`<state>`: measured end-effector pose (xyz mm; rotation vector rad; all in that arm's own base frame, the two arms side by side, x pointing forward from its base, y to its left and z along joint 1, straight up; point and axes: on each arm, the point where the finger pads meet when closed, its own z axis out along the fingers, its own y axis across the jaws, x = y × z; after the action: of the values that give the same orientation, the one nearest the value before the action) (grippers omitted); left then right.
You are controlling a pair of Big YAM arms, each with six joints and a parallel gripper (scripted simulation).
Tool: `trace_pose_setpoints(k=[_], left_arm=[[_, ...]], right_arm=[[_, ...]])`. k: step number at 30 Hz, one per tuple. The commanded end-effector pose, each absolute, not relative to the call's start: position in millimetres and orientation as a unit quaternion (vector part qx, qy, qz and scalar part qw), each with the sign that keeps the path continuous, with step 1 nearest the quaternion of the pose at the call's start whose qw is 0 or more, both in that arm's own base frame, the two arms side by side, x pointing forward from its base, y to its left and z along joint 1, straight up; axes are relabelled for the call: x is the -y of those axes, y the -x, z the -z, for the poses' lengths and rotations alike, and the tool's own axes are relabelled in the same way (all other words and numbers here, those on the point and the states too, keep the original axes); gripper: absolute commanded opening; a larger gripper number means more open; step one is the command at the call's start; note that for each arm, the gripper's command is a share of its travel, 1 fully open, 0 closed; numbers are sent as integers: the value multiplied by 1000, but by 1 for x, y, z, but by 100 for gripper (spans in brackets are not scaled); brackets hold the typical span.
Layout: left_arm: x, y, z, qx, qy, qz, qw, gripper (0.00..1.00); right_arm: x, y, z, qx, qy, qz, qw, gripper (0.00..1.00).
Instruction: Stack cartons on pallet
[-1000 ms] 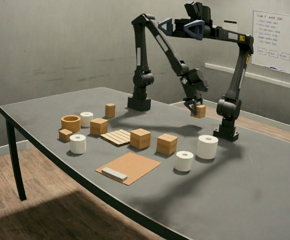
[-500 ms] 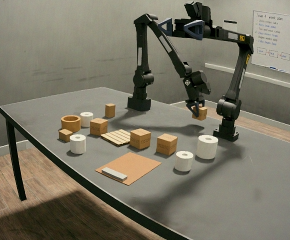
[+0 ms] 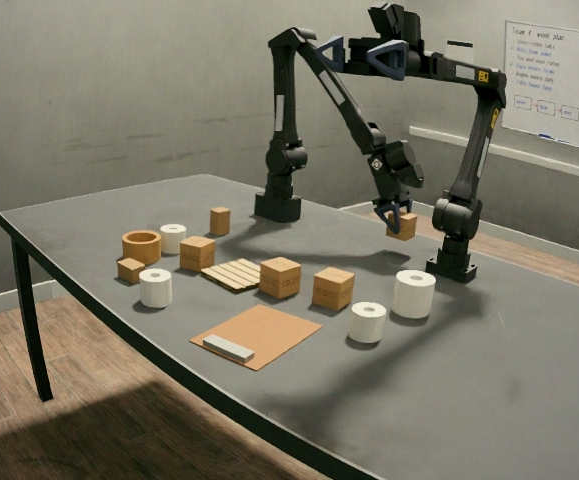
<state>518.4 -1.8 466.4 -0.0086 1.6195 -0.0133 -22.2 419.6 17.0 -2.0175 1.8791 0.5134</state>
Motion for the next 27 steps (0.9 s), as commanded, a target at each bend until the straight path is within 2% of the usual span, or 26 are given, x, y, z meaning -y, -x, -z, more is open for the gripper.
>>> trace_pose_setpoints(k=[1,27], left_arm=[[0,-518,-498,-703,0,0,711,100],[0,-518,-498,-703,0,0,711,100]], right_arm=[[-430,24,-13,-660,706,-191,175,55],[-418,20,19,-661,704,-191,175,55]])
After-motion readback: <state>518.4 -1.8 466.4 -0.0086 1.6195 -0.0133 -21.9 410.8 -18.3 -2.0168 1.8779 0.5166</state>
